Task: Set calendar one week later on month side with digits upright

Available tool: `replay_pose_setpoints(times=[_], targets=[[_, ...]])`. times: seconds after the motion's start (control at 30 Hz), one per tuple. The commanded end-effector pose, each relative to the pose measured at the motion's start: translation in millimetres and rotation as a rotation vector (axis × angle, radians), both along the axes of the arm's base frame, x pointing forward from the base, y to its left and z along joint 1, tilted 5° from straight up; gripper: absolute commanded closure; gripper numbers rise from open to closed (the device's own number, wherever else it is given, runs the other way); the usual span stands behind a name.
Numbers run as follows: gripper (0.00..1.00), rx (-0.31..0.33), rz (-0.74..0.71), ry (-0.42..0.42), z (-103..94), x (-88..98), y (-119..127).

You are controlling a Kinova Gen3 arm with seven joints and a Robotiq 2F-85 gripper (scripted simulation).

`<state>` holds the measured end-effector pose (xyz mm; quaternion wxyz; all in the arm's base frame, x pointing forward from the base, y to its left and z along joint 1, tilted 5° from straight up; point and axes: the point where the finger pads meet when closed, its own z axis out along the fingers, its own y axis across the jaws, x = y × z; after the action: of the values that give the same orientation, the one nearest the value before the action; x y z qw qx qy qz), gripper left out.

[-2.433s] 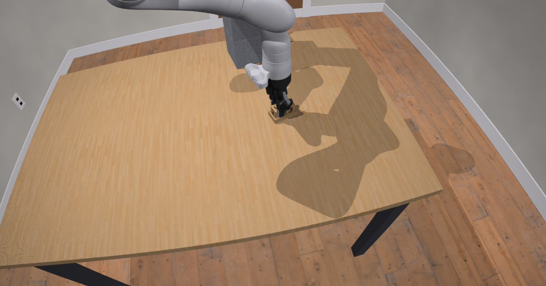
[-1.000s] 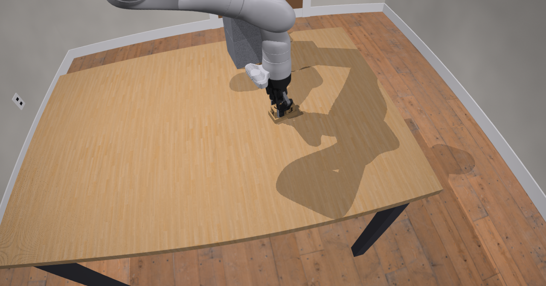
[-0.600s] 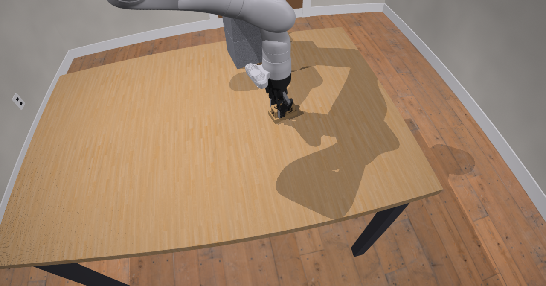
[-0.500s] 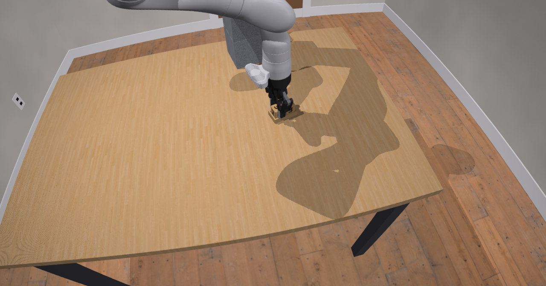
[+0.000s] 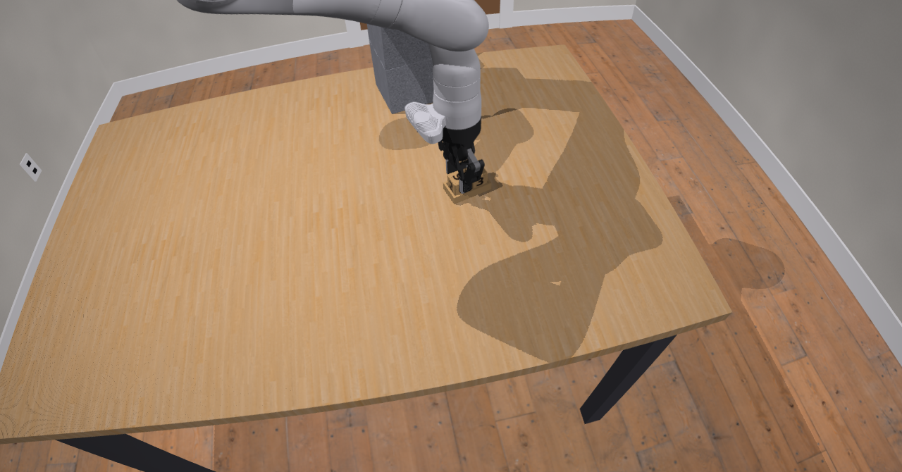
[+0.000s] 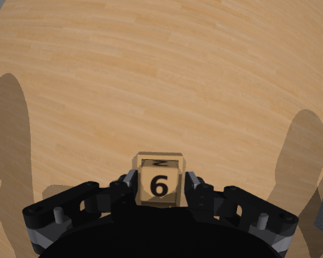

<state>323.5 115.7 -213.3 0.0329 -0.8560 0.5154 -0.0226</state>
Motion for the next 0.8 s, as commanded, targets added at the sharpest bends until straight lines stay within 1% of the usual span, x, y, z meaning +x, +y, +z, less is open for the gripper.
replay_pose_setpoints(times=[0.0, 0.07, 0.1, 0.37, 0.5, 0.57, 0.63, 0.77], targets=[[0.52, 0.000, 0.002, -0.006, 9.3, 1.7, 0], [0.52, 0.000, 0.002, -0.006, 9.3, 1.7, 0], [0.52, 0.000, 0.002, -0.006, 13.5, 1.3, -1], [0.52, 0.000, 0.002, -0.006, 55.9, -2.0, -2], [0.52, 0.000, 0.002, -0.006, 73.4, -3.4, -3], [0.52, 0.000, 0.002, -0.006, 79.4, -3.8, -3], [0.52, 0.000, 0.002, -0.006, 79.4, -3.8, -3], [0.52, 0.000, 0.002, -0.006, 85.4, -4.3, -3]])
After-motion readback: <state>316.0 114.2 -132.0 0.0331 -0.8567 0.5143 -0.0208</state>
